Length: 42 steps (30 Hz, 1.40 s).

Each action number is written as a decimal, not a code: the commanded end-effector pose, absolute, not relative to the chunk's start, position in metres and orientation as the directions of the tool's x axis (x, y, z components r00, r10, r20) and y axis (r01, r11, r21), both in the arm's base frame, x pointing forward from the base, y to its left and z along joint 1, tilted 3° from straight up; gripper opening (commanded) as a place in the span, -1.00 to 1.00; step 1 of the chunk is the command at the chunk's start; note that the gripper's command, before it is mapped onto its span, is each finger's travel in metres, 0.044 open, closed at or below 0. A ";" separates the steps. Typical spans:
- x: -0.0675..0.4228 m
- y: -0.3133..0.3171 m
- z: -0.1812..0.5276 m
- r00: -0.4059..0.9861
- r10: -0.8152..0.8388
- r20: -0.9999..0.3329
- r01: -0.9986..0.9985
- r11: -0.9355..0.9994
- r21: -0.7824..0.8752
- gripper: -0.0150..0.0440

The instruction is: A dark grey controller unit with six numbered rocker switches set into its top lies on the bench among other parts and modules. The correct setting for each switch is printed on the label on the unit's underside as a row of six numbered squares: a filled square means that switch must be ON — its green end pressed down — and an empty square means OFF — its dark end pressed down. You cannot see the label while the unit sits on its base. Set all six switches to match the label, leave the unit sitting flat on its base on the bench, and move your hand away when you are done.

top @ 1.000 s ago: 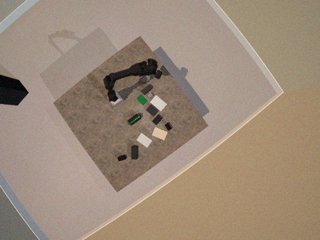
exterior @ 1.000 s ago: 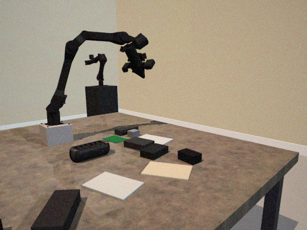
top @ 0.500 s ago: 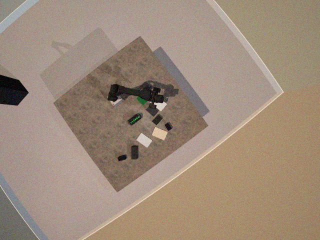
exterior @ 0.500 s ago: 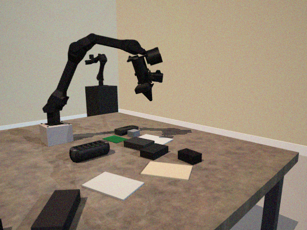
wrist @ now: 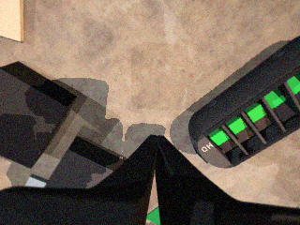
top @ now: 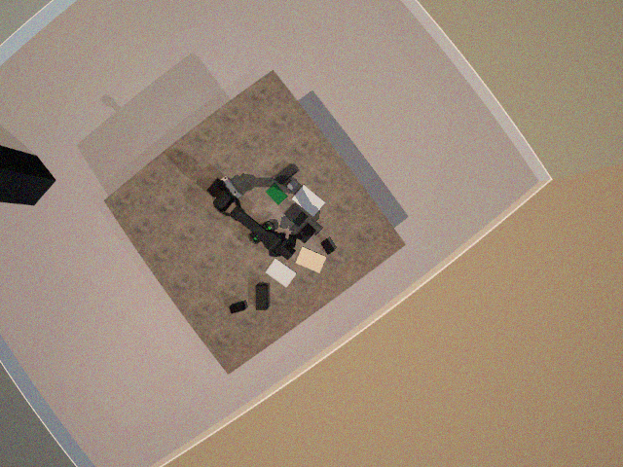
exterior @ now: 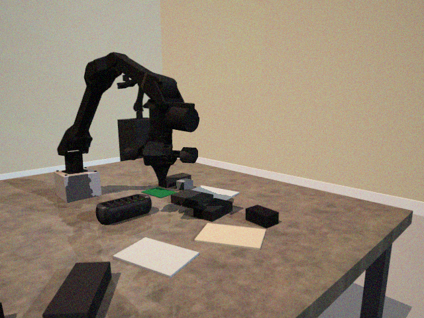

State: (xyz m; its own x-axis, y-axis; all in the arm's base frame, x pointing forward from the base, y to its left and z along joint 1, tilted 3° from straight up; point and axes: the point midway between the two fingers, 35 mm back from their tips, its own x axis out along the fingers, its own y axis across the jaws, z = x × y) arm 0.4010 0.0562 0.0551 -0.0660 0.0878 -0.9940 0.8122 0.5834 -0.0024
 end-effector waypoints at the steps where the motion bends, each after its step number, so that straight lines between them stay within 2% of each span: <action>1: 0.389 0.006 0.032 -0.157 0.065 -0.985 0.933 0.336 -0.127 -0.49; 5: 0.370 -0.047 0.013 -0.244 0.064 -0.968 0.970 0.012 -0.244 -0.49; 7: 0.364 -0.061 0.009 -0.269 0.065 -0.961 0.958 -0.085 -0.274 -0.49; 19: 0.364 -0.061 0.011 -0.260 0.068 -0.963 0.960 -0.091 -0.265 -0.49; 33: 0.326 0.004 0.020 0.024 -0.014 -1.000 0.993 -0.116 0.025 -0.49; 42: 0.282 0.038 0.016 0.214 -0.003 -0.977 0.969 -0.124 0.213 -0.49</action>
